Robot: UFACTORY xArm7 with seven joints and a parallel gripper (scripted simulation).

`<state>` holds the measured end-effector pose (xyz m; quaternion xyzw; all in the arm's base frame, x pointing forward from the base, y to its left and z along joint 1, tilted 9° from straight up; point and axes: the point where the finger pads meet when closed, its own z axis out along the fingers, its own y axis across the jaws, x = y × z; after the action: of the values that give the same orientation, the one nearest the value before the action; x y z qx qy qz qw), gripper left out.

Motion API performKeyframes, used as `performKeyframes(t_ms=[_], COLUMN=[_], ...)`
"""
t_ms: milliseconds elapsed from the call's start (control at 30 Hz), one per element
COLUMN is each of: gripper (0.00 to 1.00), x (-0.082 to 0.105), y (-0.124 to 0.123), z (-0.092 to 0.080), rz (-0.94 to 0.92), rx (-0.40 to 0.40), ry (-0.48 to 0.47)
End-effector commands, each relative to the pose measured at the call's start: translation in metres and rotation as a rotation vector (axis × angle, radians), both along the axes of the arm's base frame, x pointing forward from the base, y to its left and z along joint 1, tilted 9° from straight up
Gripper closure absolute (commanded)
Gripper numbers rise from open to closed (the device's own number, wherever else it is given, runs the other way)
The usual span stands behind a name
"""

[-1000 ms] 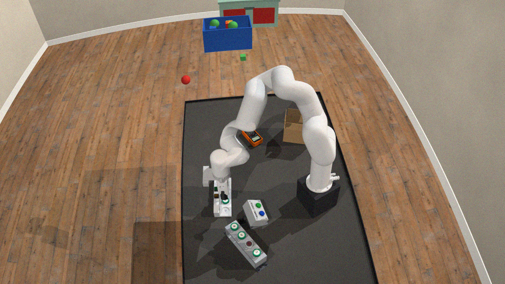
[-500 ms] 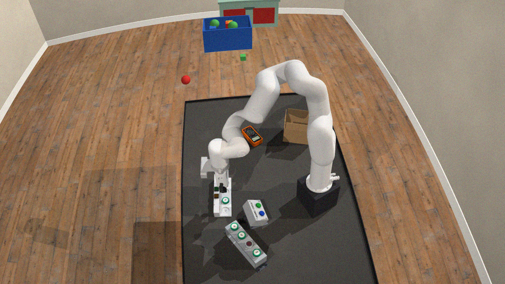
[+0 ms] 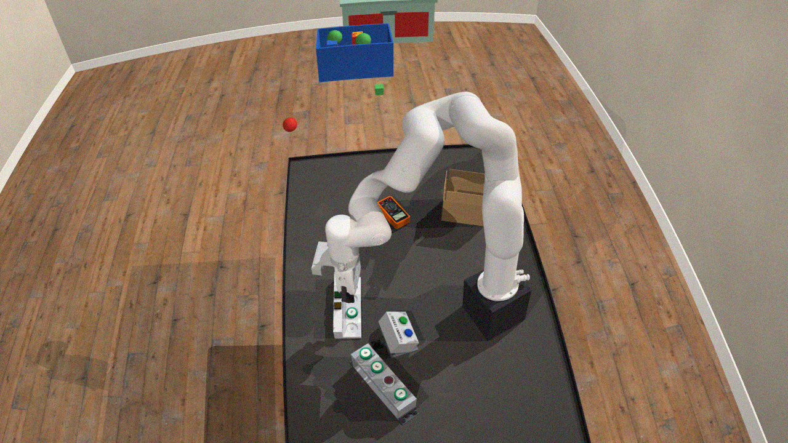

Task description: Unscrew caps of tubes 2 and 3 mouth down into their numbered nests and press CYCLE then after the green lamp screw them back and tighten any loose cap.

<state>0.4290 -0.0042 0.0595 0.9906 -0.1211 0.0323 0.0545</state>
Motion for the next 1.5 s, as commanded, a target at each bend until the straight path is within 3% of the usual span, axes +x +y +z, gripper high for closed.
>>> performKeyframes(t_ms=[0, 200, 267, 333, 767, 833, 900, 1033, 1333, 1467], gripper=[0.54, 0.54, 0.54, 0.54, 0.54, 0.54, 0.54, 0.54, 0.54, 0.54], x=[-0.005, -0.011, -0.011, -0.015, -0.027, -0.027, -0.031, -0.035, -0.049, -0.051], y=[0.027, 0.053, 0.053, 0.069, 0.120, 0.120, 0.135, 0.153, 0.210, 0.219], z=[-0.002, -0.006, -0.006, -0.009, -0.016, -0.016, -0.019, -0.021, -0.030, -0.032], rz=[-0.275, -0.542, -0.542, -0.704, -1.231, -1.231, -1.389, -1.532, -1.556, -1.556], rx=[-0.006, 0.012, 0.012, 0.022, 0.055, 0.055, 0.064, 0.073, 0.071, 0.071], ry=[-0.045, -0.079, -0.079, -0.099, -0.163, -0.163, -0.182, -0.199, -0.206, -0.206])
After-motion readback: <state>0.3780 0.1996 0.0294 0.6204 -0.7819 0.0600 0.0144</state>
